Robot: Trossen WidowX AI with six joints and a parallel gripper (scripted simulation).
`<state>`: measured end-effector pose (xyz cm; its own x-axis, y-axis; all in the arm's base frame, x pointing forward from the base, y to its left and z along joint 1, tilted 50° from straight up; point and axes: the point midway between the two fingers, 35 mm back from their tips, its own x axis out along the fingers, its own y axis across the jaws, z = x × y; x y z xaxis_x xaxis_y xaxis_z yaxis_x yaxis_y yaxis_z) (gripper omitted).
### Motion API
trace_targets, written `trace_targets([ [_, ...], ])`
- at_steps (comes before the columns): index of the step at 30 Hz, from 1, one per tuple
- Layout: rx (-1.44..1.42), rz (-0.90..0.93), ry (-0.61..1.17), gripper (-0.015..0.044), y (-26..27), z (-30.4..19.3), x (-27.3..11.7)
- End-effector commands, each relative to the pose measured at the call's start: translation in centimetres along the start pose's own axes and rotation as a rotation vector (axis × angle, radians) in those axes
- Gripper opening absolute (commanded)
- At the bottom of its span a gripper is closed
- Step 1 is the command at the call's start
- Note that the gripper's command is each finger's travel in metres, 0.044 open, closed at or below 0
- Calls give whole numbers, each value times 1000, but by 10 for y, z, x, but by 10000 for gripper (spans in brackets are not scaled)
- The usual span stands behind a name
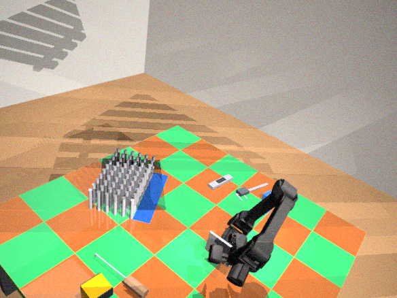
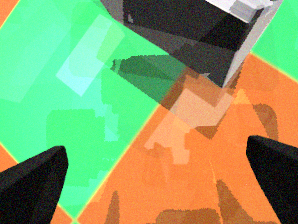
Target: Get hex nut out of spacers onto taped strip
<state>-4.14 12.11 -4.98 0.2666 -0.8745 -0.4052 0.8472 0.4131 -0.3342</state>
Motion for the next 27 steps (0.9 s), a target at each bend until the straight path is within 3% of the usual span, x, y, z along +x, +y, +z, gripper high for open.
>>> trace_targets([
  [1,-7,-2,8,426,1,0,0],
  [12,-344,51,483,440,80,-10,-21],
  [20,-452,302,734,440,157,14,-29],
  [27,-492,580,805,440,224,56,-19],
])
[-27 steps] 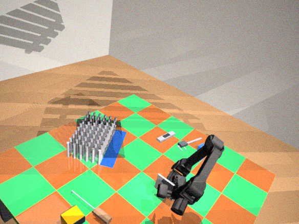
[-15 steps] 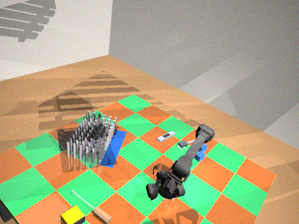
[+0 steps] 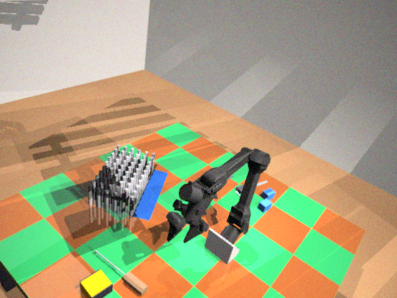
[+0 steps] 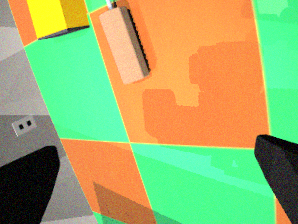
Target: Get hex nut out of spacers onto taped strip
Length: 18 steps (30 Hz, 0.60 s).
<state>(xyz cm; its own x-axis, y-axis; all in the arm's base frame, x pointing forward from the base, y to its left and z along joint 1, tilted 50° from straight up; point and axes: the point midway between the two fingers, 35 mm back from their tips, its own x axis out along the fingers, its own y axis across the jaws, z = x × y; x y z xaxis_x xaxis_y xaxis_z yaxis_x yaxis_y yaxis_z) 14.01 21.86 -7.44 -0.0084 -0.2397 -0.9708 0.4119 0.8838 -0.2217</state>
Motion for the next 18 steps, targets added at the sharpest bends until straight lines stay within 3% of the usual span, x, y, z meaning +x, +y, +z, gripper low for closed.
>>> trace_targets([
  [1,-64,118,-21,440,13,40,-7],
  [10,-202,348,-234,440,17,158,-35],
  [18,-295,368,-559,440,-31,268,-68],
])
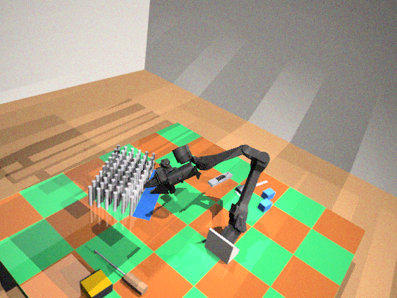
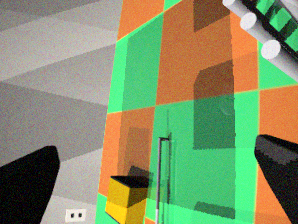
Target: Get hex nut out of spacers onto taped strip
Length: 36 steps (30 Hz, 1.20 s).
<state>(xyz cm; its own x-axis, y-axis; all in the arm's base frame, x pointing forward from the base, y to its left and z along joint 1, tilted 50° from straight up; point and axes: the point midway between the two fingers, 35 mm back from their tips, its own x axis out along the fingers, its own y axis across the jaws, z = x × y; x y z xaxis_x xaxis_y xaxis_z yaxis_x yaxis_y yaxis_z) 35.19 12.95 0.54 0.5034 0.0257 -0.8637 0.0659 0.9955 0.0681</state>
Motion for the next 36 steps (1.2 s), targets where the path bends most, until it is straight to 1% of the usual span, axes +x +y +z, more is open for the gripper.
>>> trace_targets([
  [1,-74,-39,-135,440,-39,41,-9],
  [7,-209,-193,-350,440,-116,101,-38],
  [10,-280,-312,-437,440,-160,123,-61],
  [12,-311,-372,-469,440,-179,131,-72],
  [36,-315,-380,-473,440,-181,132,-74],
])
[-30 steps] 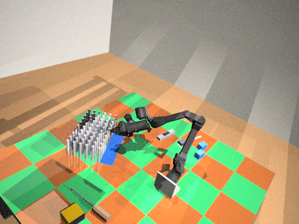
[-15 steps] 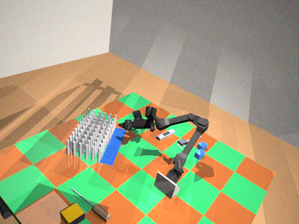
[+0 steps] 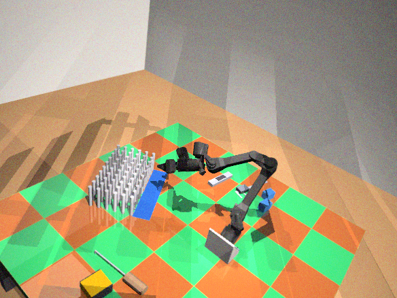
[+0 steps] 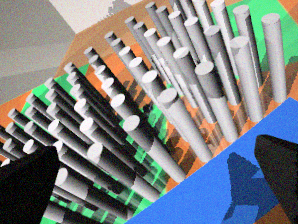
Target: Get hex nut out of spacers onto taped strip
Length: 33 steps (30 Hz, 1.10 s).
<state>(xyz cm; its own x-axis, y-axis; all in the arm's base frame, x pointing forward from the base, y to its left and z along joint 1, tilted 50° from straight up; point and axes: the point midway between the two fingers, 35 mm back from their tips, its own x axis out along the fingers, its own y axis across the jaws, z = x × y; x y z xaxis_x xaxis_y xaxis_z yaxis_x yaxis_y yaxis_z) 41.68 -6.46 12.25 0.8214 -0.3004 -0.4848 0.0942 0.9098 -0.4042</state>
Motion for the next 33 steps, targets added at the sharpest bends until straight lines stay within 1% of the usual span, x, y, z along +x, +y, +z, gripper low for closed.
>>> trace_targets([
  [1,-3,-2,-1,440,0,0,0],
  [11,-3,-2,-1,440,0,0,0],
  [13,-49,21,16,440,11,0,3],
  [17,-331,156,103,440,80,-7,17],
  [21,-647,296,169,440,153,-23,20],
  [27,-998,479,165,440,238,-49,2],
  [31,-1248,572,177,440,284,-72,-12],
  [33,-1418,631,185,440,312,-89,-23],
])
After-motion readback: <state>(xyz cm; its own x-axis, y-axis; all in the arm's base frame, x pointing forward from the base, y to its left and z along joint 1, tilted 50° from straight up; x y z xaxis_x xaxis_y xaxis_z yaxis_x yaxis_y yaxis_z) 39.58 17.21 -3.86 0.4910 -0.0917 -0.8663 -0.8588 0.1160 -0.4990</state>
